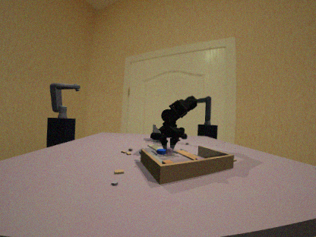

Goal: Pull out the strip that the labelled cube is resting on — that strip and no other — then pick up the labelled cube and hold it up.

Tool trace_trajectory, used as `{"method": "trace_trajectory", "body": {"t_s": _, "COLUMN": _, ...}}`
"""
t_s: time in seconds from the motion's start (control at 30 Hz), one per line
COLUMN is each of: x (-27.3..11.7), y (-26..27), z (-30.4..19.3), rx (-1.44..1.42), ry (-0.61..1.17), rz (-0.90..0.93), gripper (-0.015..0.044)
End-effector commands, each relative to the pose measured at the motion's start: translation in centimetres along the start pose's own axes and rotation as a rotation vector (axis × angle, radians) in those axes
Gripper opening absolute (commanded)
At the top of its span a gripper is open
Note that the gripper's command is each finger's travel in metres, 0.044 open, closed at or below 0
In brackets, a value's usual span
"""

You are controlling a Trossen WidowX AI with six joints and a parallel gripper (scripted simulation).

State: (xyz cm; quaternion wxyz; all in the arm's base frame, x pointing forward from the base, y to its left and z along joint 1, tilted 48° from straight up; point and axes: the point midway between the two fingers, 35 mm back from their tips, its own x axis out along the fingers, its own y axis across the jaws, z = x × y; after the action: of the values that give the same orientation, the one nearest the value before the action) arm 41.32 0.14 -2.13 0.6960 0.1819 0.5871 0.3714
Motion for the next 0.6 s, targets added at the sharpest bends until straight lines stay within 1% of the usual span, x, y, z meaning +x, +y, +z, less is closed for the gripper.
{"method": "trace_trajectory", "body": {"t_s": 0.0, "x": 0.0, "y": 0.0, "z": 0.0, "rx": -0.001, "ry": 0.000, "rz": 0.000, "gripper": 0.0098}}
{"method": "trace_trajectory", "body": {"t_s": 0.13, "x": -0.3, "y": 0.1, "z": -0.2, "rx": 0.000, "ry": 0.000, "rz": 0.000, "gripper": 0.0000}}
{"method": "trace_trajectory", "body": {"t_s": 0.57, "x": -4.1, "y": 1.8, "z": -5.4, "rx": 0.008, "ry": 0.000, "rz": 0.002, "gripper": 0.0000}}
